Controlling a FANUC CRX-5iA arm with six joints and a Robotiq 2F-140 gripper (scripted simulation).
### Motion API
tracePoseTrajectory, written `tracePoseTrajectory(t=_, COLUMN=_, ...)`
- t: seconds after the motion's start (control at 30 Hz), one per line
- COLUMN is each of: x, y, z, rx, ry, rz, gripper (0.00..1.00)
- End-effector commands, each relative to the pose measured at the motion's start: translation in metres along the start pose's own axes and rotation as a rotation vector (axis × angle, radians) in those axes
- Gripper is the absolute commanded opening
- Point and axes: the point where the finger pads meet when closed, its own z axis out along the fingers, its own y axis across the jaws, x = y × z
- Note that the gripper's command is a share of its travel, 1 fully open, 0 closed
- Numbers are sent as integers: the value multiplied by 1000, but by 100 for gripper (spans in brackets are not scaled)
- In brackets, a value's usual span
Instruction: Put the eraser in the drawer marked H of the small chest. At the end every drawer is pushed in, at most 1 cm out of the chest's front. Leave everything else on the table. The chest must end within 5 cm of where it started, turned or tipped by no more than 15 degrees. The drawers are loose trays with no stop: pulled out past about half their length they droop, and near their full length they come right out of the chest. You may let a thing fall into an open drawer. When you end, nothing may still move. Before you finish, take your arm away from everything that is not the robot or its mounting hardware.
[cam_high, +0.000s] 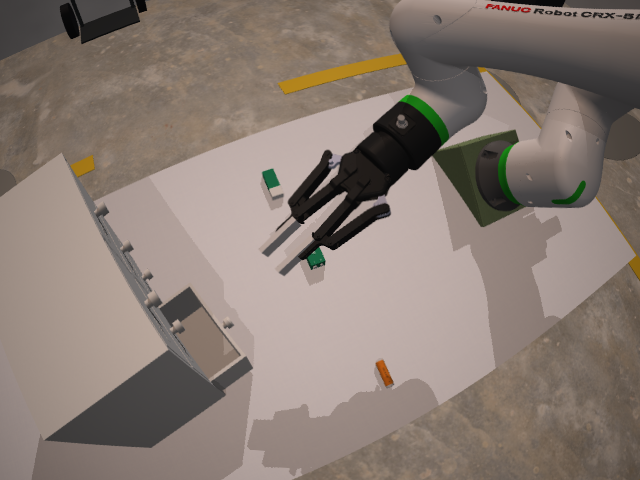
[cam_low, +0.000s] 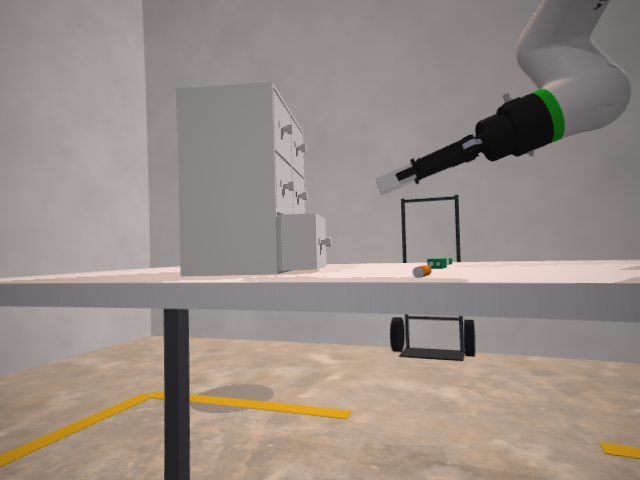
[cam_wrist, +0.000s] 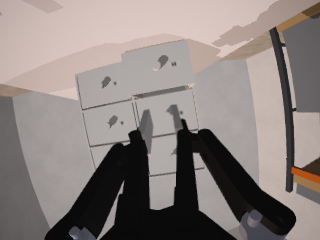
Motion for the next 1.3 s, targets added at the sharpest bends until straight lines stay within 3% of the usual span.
tracePoseTrajectory(t=0.0, x=-1, y=0, z=-1, rx=0, ry=14, rz=0, gripper=20)
tracePoseTrajectory(t=0.23, x=-3, y=0, z=-5, rx=0, ry=51, rz=0, gripper=20)
tracePoseTrajectory(t=0.67, x=-10, y=0, z=-22, rx=0, ry=206, rz=0, gripper=20)
tracePoseTrajectory(t=0.93, x=-19, y=0, z=-42, rx=1, ry=388, rz=0, gripper=20)
tracePoseTrajectory(t=1.17, x=-29, y=0, z=-65, rx=0, ry=604, rz=0, gripper=20)
tracePoseTrajectory(t=1.27, x=-30, y=0, z=-68, rx=1, ry=639, rz=0, gripper=20)
